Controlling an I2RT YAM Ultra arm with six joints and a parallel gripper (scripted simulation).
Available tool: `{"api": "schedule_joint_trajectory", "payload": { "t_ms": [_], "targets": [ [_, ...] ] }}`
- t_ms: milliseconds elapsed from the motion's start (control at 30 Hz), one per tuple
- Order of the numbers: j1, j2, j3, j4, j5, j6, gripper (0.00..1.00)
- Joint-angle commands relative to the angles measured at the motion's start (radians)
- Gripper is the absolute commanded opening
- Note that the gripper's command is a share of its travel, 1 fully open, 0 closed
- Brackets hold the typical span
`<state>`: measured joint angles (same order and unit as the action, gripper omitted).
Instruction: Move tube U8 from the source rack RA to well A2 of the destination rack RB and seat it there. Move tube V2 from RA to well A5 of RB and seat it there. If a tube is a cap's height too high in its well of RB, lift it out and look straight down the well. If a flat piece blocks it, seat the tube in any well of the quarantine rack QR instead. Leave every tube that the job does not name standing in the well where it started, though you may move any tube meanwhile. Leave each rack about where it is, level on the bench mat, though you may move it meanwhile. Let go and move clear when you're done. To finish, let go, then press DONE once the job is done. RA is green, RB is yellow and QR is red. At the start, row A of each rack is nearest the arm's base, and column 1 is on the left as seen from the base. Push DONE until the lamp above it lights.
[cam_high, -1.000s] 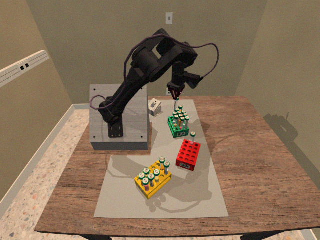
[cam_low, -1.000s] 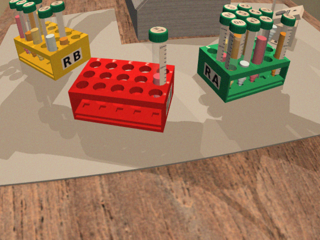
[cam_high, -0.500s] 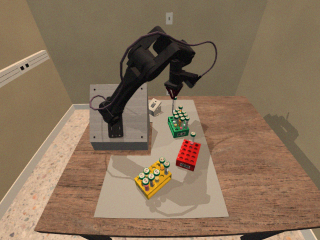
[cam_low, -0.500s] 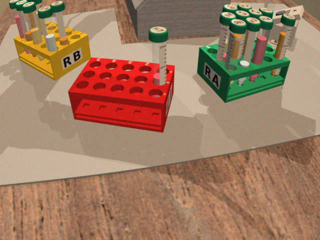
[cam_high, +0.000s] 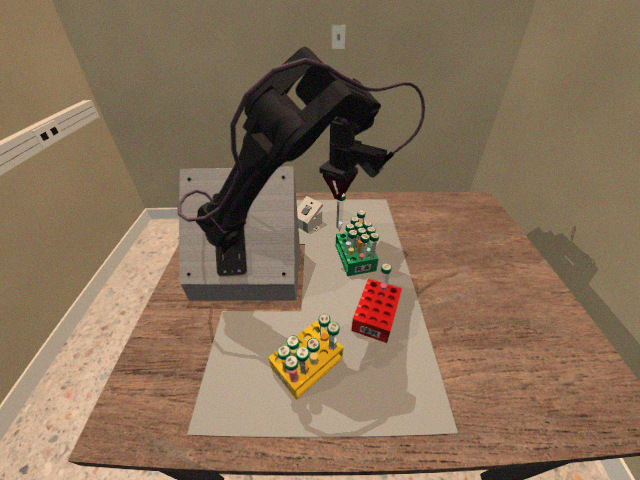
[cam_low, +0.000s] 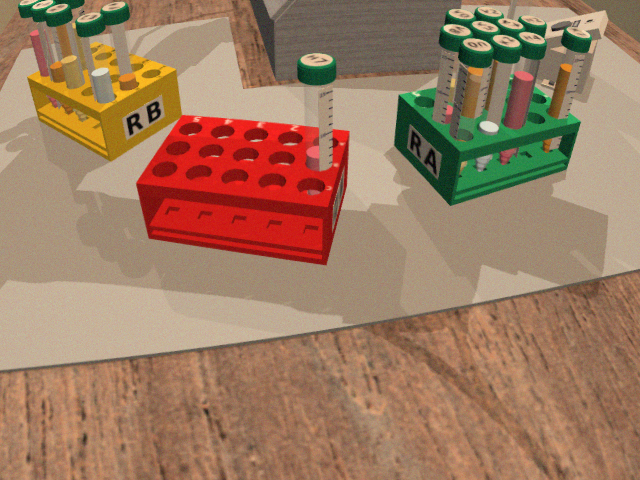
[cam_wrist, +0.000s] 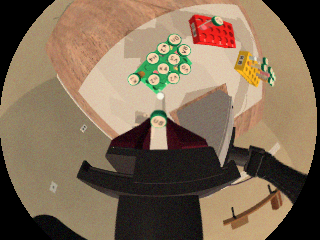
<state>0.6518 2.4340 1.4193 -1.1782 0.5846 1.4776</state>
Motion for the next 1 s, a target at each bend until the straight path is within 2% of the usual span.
{"api": "schedule_joint_trajectory", "payload": {
  "t_ms": [0,600,967],
  "targets": [
    [0.03,-0.036,-0.039,0.016,-0.012,0.023,0.0],
    [0.072,-0.101,-0.154,0.041,-0.037,0.063,0.0],
    [-0.001,-0.189,-0.208,0.009,0.012,-0.002,0.0]
  ]
}}
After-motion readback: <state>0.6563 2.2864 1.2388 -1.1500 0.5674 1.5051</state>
